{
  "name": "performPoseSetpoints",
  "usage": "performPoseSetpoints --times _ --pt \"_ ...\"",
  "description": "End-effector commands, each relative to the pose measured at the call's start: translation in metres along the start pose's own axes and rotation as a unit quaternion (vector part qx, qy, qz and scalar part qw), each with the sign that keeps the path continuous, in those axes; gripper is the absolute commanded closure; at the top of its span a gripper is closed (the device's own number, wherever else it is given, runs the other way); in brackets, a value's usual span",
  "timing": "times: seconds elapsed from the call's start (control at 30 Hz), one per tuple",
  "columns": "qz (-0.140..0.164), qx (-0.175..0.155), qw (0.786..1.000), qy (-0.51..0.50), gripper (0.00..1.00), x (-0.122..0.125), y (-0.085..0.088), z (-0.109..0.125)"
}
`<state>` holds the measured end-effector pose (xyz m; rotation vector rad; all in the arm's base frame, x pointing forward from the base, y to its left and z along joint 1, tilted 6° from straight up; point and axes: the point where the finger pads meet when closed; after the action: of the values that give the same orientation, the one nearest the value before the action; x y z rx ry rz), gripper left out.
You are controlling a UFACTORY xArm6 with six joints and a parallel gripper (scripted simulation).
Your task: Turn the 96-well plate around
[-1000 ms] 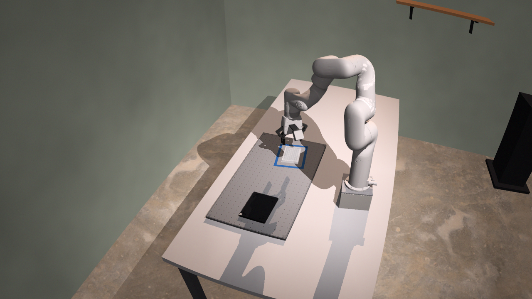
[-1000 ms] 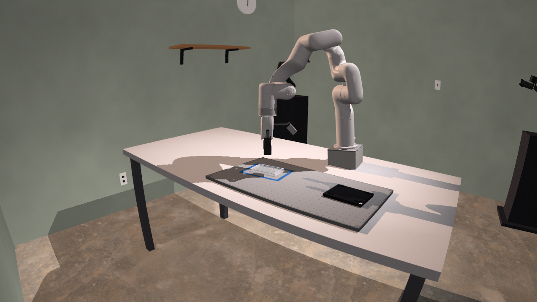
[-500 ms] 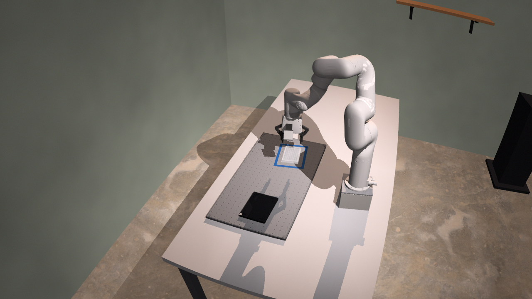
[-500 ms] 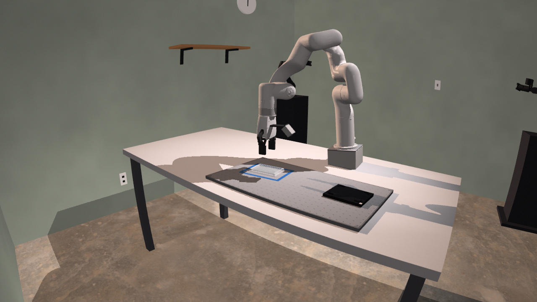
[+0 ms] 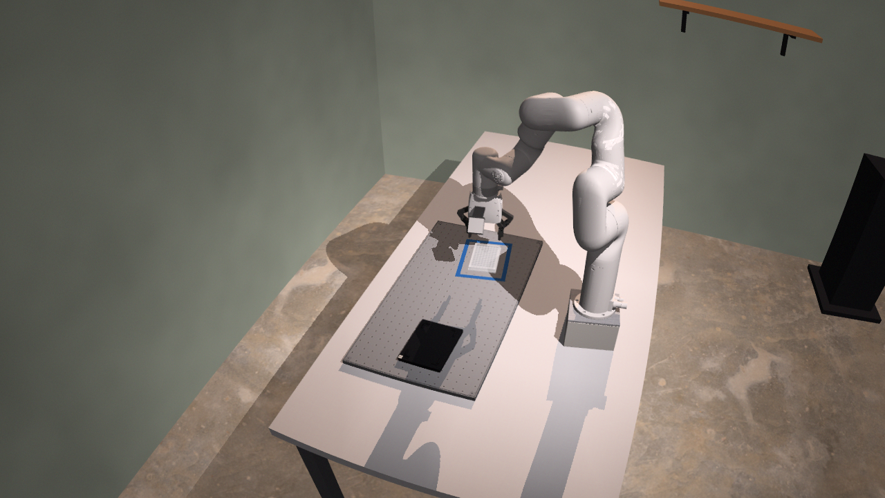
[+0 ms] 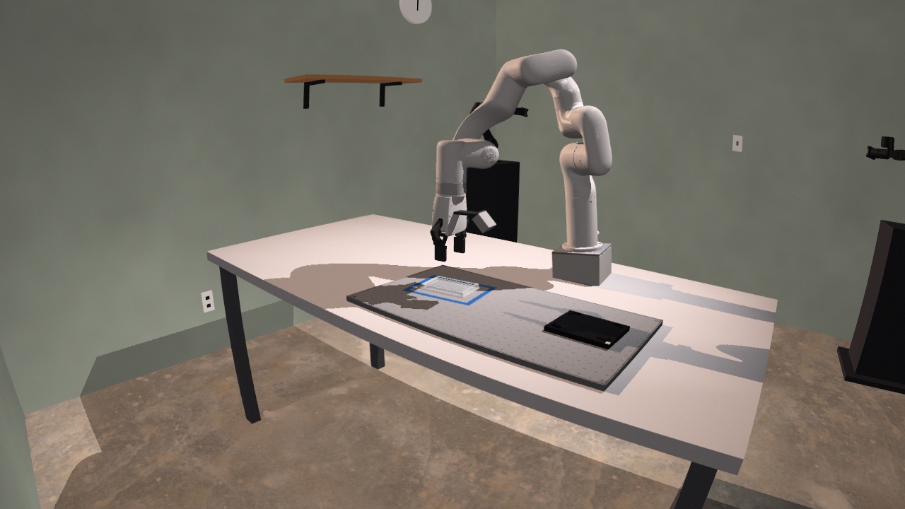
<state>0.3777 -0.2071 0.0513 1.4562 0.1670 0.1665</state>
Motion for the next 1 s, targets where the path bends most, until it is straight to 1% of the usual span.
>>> performPoseSetpoints --times 0.0,0.97 --pt "0.001 -0.001 1.000 0.000 0.00 0.001 -0.001 0.001" --pt "0.001 -0.001 1.000 0.000 0.00 0.001 -0.046 0.001"
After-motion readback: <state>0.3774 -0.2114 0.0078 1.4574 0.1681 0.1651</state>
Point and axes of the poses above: the point where the finger pads meet when closed, its own y axis back along the fingers, its own x axis across the jaws, z = x × y, and after that the axes turned 6 degrees about y, right-handed
